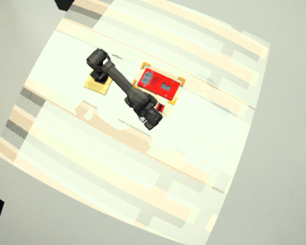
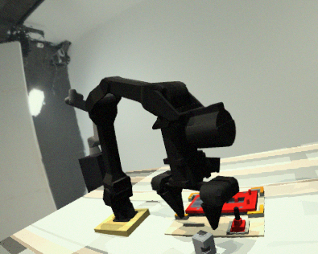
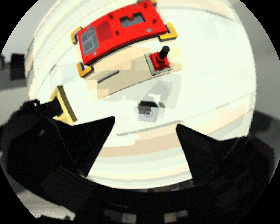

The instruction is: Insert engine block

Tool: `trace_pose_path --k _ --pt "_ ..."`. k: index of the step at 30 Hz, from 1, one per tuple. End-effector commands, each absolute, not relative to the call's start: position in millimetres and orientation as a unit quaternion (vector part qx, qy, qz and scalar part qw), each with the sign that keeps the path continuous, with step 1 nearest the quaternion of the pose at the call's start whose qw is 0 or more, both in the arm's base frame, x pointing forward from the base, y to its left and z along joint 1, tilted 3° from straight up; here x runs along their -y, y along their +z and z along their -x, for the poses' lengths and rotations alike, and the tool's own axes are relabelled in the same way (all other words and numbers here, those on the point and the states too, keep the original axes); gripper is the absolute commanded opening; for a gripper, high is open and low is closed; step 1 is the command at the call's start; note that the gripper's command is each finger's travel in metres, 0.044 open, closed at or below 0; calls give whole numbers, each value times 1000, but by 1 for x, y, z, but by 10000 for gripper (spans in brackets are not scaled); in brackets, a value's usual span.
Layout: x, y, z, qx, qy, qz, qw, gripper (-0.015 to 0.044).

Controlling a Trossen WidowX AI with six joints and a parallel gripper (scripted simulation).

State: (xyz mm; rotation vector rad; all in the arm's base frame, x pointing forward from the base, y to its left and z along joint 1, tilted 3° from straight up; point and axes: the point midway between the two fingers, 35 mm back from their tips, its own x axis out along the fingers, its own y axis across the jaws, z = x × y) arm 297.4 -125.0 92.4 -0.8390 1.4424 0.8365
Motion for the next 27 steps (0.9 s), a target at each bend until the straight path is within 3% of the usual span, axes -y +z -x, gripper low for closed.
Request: trace_pose_path --k 1,27 --pt "126 86 -298 -620 358 366 595 440" --pt "127 41 -299 -620 358 366 595 440"
